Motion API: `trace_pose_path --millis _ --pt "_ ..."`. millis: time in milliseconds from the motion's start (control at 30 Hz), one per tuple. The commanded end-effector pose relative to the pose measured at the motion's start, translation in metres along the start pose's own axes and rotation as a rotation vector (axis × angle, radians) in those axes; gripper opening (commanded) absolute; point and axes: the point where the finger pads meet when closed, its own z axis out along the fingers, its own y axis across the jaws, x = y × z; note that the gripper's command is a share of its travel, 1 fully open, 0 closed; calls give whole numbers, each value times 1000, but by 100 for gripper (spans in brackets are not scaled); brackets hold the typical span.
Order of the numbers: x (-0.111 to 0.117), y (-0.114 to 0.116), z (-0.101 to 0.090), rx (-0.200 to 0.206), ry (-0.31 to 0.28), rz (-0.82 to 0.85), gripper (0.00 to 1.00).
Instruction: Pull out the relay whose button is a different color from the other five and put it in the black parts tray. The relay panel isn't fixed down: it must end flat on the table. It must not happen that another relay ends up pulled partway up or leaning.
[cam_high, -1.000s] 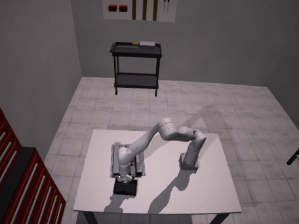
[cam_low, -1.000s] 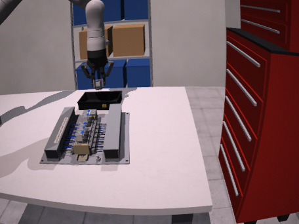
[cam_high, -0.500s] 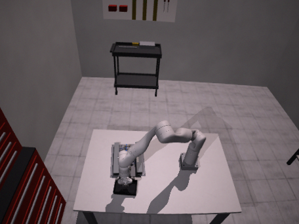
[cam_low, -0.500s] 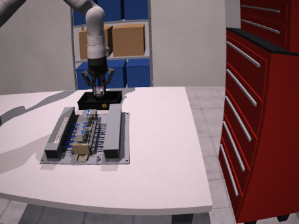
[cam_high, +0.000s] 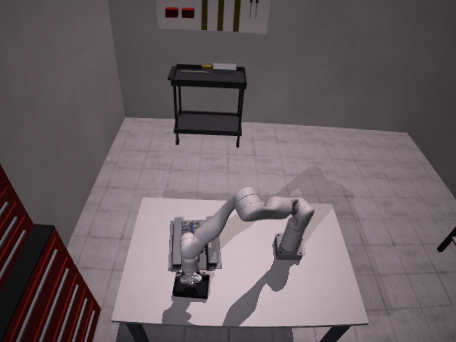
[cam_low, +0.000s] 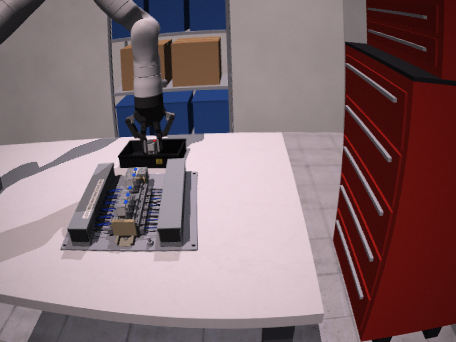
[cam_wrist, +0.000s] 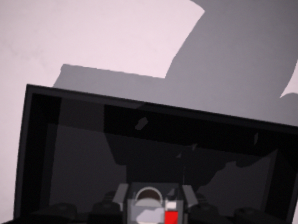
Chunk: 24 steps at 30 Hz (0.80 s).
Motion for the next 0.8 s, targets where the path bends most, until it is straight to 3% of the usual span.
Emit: trace_pose_path --millis 0,767 --pt "0 1 -1 -2 1 0 0" --pt "0 1 2 -2 1 0 0"
